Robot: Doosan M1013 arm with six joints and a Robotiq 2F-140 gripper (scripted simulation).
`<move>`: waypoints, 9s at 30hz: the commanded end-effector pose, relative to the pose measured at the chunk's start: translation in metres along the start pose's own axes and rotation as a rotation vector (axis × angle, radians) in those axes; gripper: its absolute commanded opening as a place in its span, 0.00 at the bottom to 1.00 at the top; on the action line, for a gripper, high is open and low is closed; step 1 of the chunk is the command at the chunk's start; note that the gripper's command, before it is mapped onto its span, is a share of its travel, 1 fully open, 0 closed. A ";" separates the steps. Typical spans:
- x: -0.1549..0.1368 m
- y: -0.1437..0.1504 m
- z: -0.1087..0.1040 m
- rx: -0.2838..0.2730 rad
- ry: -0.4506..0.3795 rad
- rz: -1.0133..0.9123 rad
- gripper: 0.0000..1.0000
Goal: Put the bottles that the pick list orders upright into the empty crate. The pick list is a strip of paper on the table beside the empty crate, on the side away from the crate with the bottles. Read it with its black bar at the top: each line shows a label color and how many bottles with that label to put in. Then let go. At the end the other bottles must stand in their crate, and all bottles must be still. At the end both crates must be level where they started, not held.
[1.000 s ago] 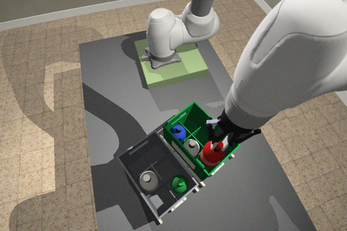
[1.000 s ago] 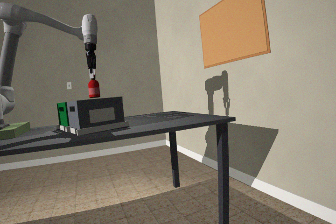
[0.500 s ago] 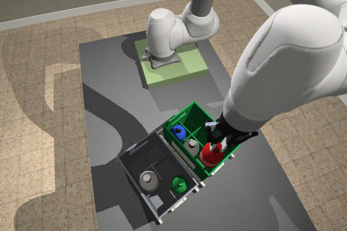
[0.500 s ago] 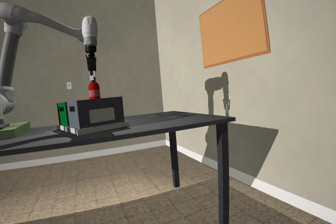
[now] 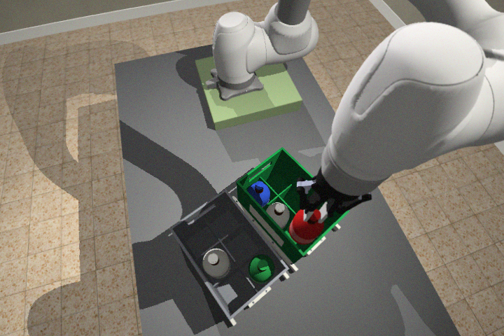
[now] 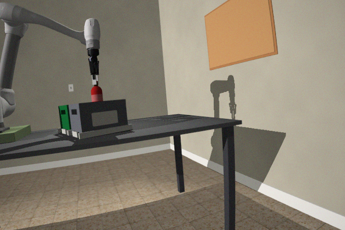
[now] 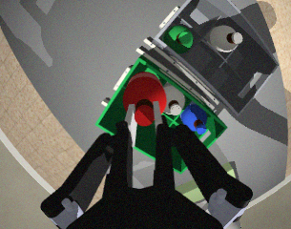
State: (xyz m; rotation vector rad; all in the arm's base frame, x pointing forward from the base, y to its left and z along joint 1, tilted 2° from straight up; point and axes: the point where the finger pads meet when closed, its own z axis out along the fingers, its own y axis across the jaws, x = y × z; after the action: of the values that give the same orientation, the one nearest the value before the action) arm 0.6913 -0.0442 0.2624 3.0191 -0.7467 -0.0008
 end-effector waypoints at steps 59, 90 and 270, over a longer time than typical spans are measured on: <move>0.000 0.000 0.052 0.000 0.000 0.000 0.00; 0.000 0.000 0.079 0.000 0.000 0.000 0.00; 0.000 0.000 0.149 0.000 0.000 0.000 0.00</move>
State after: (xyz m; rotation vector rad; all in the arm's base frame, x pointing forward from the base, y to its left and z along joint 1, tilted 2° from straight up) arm 0.6901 -0.0487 0.1131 3.0191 -0.7467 -0.0008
